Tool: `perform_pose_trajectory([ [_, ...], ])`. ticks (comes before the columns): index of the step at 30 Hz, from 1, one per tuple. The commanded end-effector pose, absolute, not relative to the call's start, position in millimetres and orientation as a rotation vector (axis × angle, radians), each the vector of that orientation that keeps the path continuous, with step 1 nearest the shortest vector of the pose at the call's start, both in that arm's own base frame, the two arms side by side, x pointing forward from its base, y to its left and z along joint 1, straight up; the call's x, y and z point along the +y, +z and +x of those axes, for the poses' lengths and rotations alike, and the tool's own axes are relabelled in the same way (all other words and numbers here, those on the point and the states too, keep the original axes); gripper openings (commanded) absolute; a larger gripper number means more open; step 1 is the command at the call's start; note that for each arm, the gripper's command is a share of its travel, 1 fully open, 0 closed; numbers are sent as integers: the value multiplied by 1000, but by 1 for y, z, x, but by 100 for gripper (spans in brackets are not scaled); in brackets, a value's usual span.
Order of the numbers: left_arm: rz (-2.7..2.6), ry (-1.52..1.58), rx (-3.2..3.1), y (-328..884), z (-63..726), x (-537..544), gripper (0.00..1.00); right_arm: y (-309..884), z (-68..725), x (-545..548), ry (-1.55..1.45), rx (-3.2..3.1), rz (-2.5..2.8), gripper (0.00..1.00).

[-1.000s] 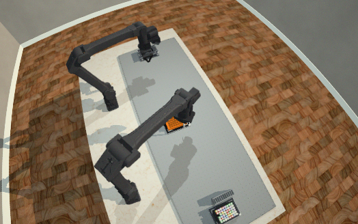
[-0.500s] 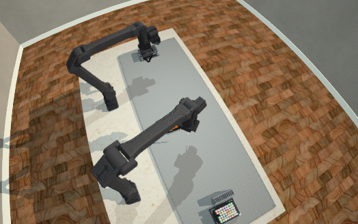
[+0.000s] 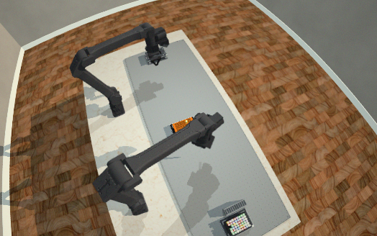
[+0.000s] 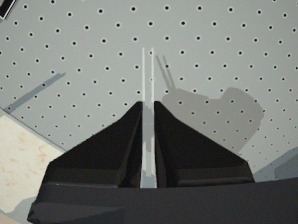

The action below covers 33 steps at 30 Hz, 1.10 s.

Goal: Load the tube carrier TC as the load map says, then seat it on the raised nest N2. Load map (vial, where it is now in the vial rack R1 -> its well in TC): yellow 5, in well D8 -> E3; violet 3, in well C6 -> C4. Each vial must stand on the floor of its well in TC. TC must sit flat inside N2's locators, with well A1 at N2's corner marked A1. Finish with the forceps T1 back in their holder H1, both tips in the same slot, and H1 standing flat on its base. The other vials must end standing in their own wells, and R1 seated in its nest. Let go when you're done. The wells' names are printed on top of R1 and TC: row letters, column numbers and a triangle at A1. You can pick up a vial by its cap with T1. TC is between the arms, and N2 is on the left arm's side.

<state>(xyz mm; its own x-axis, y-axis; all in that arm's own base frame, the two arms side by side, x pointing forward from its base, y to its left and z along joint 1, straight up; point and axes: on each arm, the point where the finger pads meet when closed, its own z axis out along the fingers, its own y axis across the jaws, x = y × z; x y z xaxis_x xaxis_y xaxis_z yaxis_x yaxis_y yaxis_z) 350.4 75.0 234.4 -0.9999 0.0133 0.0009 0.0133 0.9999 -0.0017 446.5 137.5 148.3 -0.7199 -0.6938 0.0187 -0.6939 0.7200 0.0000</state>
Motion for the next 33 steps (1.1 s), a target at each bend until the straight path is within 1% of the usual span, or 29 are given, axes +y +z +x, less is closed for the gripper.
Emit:
perform_pose_trajectory([
  [1,-22,-12,-3177,248,359,77,100,164,452,126,18,-2933,1218,7],
  [33,-22,-12,-3177,248,359,77,100,165,450,9,38,-2929,1216,7],
])
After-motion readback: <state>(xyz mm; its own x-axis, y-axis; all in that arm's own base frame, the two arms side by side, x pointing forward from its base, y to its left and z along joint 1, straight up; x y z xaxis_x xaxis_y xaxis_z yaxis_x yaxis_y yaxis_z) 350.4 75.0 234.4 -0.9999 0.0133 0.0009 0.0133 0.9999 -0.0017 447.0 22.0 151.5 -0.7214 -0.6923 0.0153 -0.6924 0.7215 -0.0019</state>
